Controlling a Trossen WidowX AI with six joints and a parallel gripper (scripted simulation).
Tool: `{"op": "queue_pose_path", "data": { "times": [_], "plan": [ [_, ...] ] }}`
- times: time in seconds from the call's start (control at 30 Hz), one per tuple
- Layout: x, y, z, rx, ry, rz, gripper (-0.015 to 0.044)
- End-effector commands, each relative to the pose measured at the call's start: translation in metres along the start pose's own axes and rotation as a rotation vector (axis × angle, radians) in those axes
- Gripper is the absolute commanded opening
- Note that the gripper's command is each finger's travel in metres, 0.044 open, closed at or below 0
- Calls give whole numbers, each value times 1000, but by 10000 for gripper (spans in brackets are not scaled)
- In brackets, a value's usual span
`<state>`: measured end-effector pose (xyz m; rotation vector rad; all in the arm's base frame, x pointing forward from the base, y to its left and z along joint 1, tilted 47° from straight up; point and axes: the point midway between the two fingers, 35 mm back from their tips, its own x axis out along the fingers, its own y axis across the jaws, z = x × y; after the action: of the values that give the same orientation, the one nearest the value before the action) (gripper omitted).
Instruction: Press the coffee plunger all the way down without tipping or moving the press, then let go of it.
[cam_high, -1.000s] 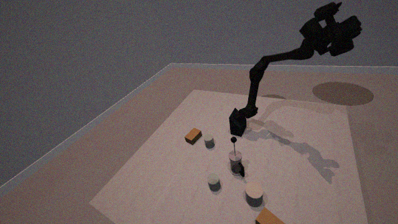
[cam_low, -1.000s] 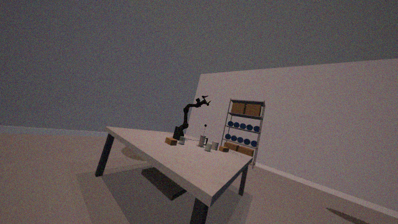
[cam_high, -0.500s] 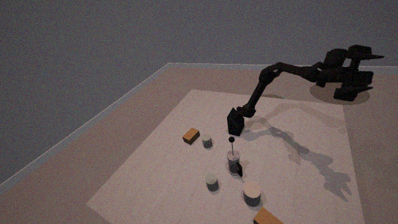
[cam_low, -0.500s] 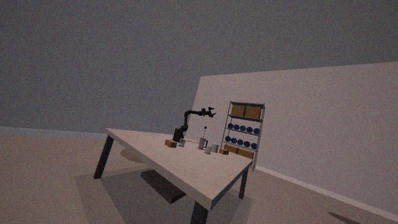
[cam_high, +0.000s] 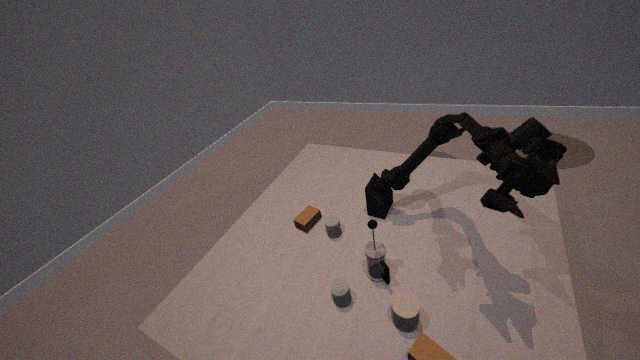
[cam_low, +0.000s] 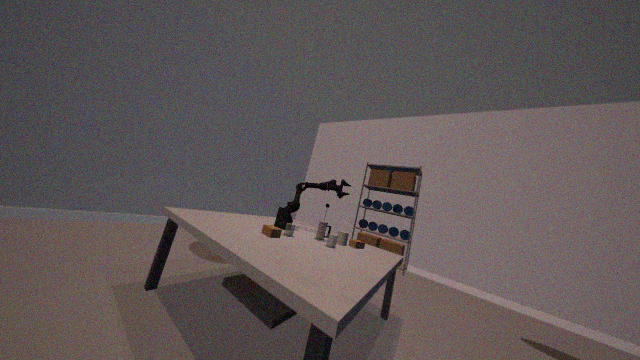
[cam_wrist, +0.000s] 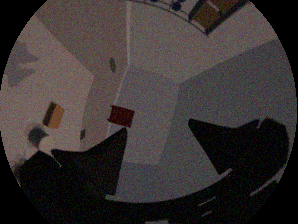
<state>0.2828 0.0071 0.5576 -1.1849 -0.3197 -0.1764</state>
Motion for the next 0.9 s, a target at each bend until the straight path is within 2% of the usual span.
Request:
{"op": "queue_pose_path", "data": {
  "times": [0.0,0.23,0.47,0.63,0.77,0.87],
  "plan": [
    [15,59,-47,67,61,206,440],
    [0,139,-128,317,195,508,440],
    [-55,199,-203,800,386,713,440],
    [-108,222,-239,1332,485,727,440],
    [-143,220,-256,1778,475,624,440],
    [-154,215,-262,1934,448,560,440]
  ]
}}
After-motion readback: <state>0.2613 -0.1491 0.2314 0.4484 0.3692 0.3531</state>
